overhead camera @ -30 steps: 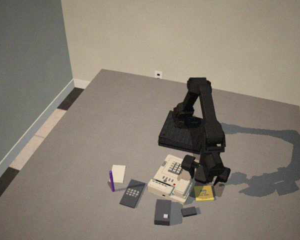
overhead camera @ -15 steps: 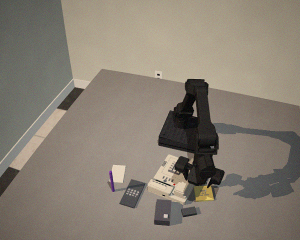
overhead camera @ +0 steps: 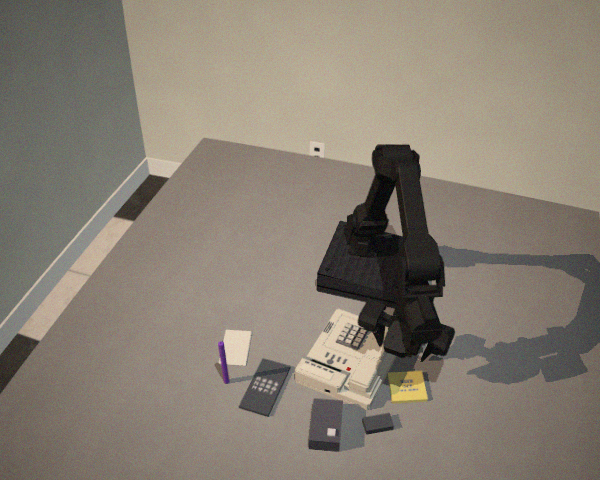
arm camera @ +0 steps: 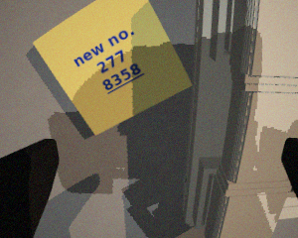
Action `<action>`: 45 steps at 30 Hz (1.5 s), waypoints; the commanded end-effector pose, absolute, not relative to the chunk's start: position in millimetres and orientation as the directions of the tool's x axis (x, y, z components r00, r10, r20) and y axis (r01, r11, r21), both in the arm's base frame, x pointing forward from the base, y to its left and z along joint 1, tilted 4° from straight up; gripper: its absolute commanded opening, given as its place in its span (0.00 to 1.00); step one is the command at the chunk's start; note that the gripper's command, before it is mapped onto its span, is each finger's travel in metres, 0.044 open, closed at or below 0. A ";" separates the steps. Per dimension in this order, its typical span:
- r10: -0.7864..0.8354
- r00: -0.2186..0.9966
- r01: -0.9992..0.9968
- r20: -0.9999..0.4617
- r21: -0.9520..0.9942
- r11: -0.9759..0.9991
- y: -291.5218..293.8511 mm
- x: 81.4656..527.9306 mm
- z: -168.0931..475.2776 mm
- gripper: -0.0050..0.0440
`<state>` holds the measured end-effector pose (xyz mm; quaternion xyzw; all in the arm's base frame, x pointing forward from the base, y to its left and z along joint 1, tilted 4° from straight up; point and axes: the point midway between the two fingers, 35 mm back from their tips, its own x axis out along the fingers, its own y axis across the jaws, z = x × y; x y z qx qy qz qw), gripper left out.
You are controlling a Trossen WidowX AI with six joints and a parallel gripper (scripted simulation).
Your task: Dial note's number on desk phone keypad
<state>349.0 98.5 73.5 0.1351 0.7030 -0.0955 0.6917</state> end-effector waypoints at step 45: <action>0.061 0.017 -0.025 -0.998 0.060 0.998 78.7 352.5 132.6 0.66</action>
